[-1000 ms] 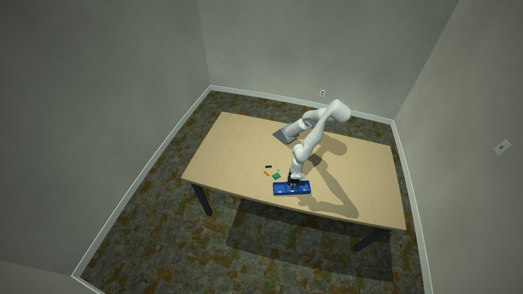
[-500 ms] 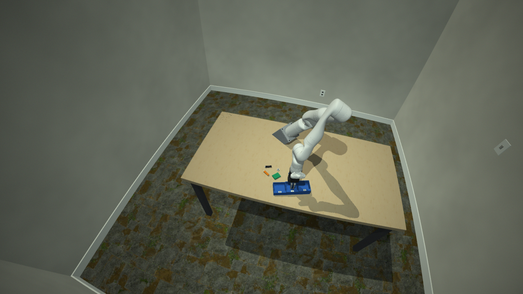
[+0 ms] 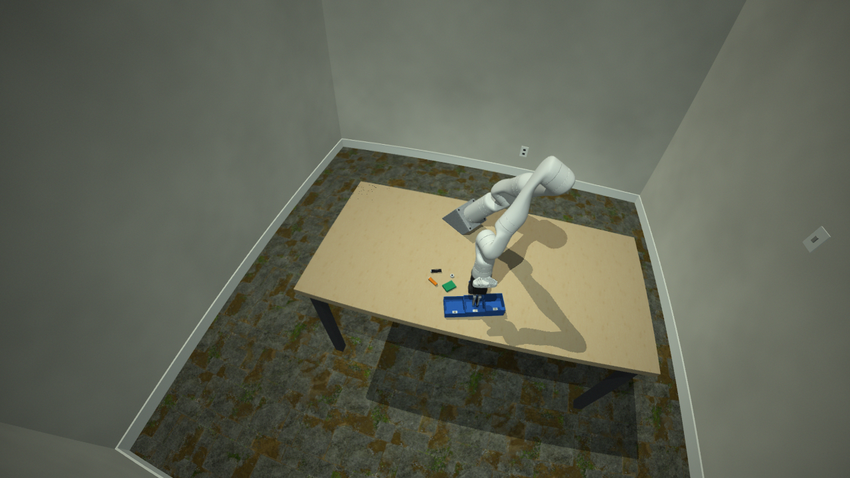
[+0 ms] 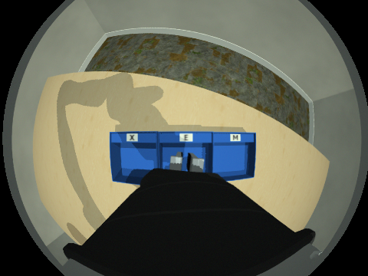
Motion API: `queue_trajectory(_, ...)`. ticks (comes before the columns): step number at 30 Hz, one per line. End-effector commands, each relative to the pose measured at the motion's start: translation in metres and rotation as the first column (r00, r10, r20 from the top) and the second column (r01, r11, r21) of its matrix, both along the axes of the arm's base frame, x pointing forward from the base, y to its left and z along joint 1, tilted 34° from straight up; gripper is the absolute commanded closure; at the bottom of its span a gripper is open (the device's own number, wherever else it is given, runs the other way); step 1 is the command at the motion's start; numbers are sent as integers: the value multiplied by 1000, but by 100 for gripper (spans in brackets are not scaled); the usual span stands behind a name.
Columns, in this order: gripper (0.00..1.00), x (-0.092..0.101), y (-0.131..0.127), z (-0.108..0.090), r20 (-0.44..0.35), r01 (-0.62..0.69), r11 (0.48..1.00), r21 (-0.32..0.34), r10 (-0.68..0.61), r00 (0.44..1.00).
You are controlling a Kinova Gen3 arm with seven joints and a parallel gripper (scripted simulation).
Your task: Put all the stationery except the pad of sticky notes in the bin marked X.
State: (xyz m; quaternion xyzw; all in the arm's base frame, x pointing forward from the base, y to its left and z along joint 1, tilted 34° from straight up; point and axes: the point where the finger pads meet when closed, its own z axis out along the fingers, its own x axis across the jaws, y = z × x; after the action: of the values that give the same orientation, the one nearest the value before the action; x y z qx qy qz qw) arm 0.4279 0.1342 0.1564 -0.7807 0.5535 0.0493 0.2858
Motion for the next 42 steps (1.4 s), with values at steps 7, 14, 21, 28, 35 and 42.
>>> queue_trajectory(7, 69, -4, -12, 21, 7, 2, 1000, -1, -2, 1000)
queue_trajectory(14, 69, -7, -19, 32, 7, 2, 1000, -1, -2, 1000)
queue_trajectory(21, 69, -17, -3, 39, 7, 2, 1000, -1, -2, 1000)
queue_trajectory(28, 69, -33, 26, 52, 7, 2, 1000, -1, -2, 1000)
queue_trajectory(35, 69, -45, 46, 60, 7, 2, 1000, -1, -2, 1000)
queue_trajectory(42, 69, -46, 49, 62, 7, 2, 1000, -1, -2, 1000)
